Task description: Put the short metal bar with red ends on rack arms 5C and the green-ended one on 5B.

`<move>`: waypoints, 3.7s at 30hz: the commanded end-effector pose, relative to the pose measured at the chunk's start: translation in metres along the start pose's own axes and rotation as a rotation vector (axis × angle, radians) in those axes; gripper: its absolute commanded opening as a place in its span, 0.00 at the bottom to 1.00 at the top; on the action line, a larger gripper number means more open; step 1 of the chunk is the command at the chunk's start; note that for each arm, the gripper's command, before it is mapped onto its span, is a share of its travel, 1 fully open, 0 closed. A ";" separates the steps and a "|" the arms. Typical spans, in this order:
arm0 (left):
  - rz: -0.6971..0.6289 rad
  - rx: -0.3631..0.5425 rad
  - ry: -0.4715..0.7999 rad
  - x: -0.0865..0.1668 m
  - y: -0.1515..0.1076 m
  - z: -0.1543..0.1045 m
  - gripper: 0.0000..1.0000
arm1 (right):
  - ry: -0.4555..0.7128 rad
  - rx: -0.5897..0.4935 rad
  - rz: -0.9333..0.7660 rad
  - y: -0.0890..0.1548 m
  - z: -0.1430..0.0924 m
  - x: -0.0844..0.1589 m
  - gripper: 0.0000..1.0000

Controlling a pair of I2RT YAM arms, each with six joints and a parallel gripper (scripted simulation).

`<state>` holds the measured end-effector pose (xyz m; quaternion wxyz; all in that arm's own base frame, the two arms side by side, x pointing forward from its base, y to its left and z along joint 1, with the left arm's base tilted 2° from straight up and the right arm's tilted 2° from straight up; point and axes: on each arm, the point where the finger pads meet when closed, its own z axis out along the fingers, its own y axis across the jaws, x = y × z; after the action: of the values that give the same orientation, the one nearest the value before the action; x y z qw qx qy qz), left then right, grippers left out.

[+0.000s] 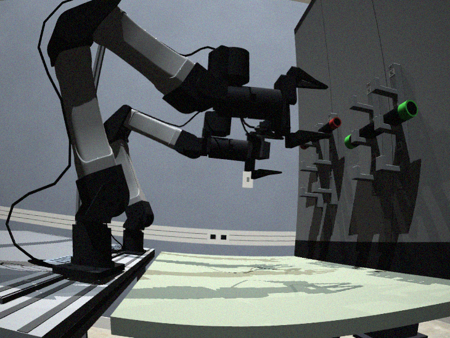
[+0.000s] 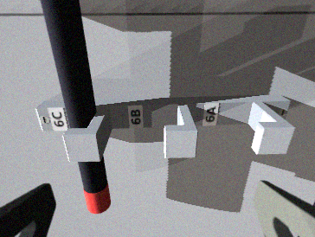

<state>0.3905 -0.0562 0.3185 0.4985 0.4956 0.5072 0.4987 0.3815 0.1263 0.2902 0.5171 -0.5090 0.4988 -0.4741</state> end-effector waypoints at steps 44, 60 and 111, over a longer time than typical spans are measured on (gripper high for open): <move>-0.007 -0.041 -0.021 0.057 0.061 0.015 1.00 | 0.010 -0.013 -0.017 0.011 0.001 0.001 1.00; -0.007 -0.041 -0.021 0.077 0.071 0.022 1.00 | 0.010 -0.013 -0.017 0.011 0.001 0.001 1.00; -0.007 -0.041 -0.021 0.085 0.084 0.078 1.00 | 0.010 -0.013 -0.017 0.011 0.001 0.001 1.00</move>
<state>0.4640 0.0296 0.3813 0.5053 0.5040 0.5025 0.4880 0.3815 0.1262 0.2903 0.5172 -0.5088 0.4987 -0.4742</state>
